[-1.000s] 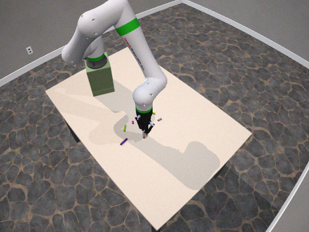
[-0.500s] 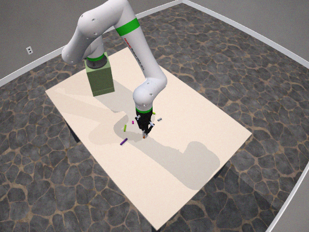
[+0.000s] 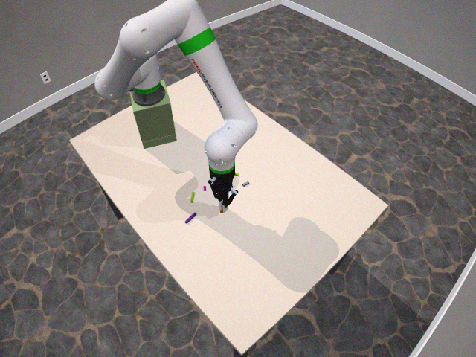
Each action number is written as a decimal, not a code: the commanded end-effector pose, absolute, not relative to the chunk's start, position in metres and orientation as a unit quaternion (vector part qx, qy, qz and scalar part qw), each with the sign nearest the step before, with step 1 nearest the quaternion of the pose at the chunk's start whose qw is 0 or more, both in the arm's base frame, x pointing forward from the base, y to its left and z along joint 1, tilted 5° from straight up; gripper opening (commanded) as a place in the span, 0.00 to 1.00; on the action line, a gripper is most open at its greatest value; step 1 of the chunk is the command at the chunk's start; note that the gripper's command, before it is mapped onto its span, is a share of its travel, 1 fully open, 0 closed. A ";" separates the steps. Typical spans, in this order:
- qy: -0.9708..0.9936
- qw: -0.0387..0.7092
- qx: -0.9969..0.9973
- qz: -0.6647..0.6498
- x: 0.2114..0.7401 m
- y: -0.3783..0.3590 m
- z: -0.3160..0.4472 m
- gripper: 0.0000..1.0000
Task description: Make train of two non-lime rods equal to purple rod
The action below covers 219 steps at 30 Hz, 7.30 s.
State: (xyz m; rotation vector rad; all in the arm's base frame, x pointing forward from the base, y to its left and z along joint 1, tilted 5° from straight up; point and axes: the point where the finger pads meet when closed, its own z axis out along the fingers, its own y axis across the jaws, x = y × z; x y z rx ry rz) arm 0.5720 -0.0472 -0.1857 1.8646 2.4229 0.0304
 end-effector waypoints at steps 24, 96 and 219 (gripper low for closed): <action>0.792 0.042 0.609 0.010 0.564 -0.044 -0.086 0.03; 0.955 0.043 0.294 -0.005 0.462 -0.057 -0.175 0.03; 0.955 0.043 0.294 -0.005 0.463 -0.057 -0.194 0.15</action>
